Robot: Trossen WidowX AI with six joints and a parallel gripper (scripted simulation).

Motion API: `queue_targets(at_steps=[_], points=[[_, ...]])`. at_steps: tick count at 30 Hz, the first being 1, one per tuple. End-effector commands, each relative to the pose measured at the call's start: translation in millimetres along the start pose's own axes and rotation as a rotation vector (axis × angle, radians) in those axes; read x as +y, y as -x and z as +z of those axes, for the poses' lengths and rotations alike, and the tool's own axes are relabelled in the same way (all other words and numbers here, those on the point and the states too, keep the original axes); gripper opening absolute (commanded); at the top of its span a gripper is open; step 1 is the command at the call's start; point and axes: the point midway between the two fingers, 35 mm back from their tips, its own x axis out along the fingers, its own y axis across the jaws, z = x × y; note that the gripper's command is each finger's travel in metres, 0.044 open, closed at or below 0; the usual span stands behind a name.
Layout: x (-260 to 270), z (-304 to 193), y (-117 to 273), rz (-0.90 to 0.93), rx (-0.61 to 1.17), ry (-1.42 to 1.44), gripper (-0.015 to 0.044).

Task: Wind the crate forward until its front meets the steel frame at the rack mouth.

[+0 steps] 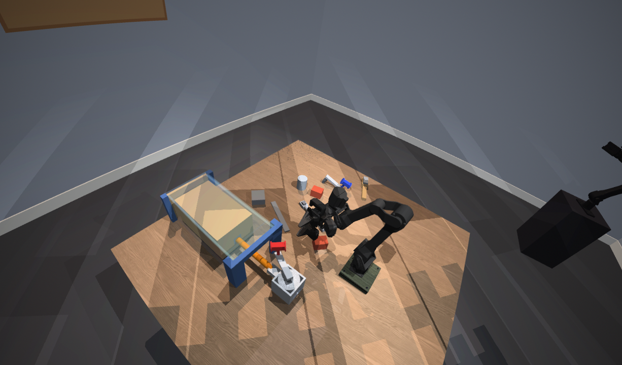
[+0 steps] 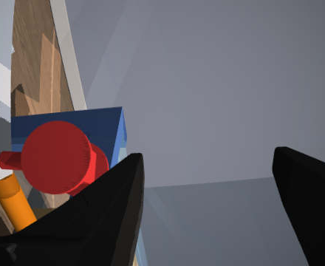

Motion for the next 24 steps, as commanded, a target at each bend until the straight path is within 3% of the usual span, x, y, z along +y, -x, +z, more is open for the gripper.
queue_targets(at_steps=[1, 3, 11, 17, 24], points=[[0, 0, 0, 0.000, 0.000, 0.001, 0.0240], [0, 0, 0, 0.000, 0.000, 0.001, 0.0240], [-10, -33, -22, -0.009, 0.070, -0.373, 0.0440], [-15, -69, -58, 0.000, 0.190, -0.900, 0.0440], [-5, -90, -120, 0.048, 0.529, -1.747, 0.0440]])
